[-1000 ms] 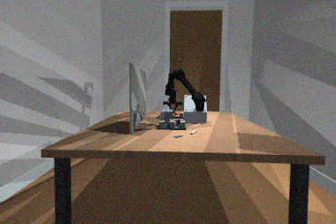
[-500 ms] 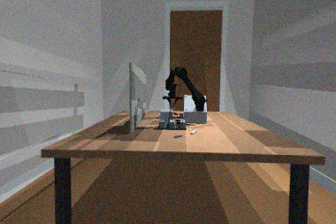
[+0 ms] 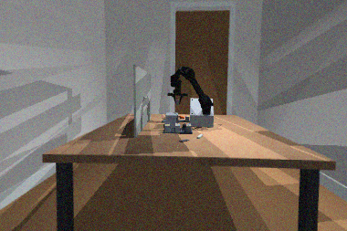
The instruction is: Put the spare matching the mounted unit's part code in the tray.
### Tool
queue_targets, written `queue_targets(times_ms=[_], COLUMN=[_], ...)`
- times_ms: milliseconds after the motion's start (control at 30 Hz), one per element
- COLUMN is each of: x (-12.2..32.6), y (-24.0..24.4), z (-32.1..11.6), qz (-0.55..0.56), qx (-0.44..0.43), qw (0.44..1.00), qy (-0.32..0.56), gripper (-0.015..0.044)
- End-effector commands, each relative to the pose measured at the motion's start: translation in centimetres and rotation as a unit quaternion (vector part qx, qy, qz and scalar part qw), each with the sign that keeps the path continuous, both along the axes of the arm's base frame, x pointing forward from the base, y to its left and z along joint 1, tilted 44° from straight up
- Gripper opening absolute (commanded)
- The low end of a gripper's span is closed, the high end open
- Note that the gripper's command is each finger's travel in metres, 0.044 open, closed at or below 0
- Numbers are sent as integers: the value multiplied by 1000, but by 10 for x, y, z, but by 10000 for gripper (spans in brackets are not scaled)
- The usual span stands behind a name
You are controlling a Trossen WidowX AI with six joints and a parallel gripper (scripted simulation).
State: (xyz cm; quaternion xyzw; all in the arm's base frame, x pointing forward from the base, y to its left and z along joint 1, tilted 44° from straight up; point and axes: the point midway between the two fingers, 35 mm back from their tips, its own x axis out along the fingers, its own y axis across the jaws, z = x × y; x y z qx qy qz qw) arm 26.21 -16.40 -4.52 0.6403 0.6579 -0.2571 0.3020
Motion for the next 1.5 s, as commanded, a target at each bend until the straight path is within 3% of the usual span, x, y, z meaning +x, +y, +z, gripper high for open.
queue_targets(times_ms=[0, 733, 1467], x=[10, 90, 97], y=[-3, 1, 12], z=[2, 5, -9], qz=[2, 3, 2], qx=[-2, -1, -2], qw=[1000, 1000, 1000], qy=[-1, -3, -3], gripper=[0, 0, 0])
